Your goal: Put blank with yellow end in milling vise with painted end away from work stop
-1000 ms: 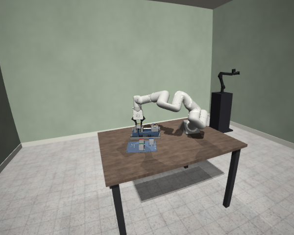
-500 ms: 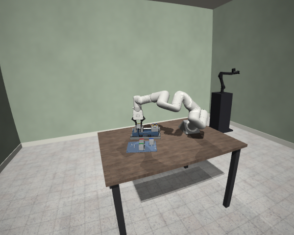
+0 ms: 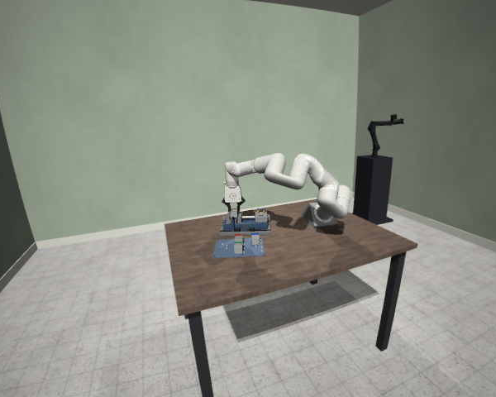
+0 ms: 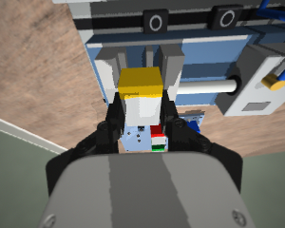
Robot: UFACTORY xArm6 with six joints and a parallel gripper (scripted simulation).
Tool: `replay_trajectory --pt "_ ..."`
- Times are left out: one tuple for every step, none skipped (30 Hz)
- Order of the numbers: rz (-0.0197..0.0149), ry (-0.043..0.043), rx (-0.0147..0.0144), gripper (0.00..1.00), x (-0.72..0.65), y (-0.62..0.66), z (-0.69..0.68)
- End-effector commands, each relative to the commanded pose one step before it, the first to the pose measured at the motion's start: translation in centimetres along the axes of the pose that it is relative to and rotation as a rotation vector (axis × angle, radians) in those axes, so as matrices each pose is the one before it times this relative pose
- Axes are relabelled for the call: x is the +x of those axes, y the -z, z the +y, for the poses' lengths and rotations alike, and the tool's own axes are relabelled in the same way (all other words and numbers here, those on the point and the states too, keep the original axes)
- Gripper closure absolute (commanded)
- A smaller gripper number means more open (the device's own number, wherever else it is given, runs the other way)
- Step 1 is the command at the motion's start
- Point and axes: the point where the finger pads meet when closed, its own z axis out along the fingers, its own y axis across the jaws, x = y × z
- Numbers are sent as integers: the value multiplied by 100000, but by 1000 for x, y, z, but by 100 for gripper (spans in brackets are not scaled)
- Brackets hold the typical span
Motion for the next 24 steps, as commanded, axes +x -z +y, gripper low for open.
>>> replay_trajectory --pt "133 129 423 100 -14 151 -106" --pt "0 0 0 100 0 -15 0" --pt "0 0 0 100 0 -15 0" --pt "0 0 0 100 0 -15 0" --pt "0 0 0 100 0 0 0" --pt "0 0 0 100 0 0 0" --pt "0 0 0 100 0 0 0" --pt "0 0 0 100 0 0 0" --pt "0 0 0 100 0 0 0" --pt "0 0 0 100 0 0 0" --pt "0 0 0 100 0 0 0" --pt "-1 -1 -3 100 0 -19 0" --pt "0 0 0 100 0 -22 0" --pt "0 0 0 100 0 -22 0" --pt "0 0 0 100 0 -22 0" --pt "0 0 0 100 0 -22 0" --pt "0 0 0 100 0 -22 0" --pt "0 0 0 100 0 -22 0" --pt "0 0 0 100 0 -22 0" --pt "0 0 0 100 0 -22 0" --pt "0 0 0 100 0 -22 0" --pt "0 0 0 100 0 0 0" --pt "0 0 0 100 0 0 0" --pt "0 0 0 100 0 0 0"
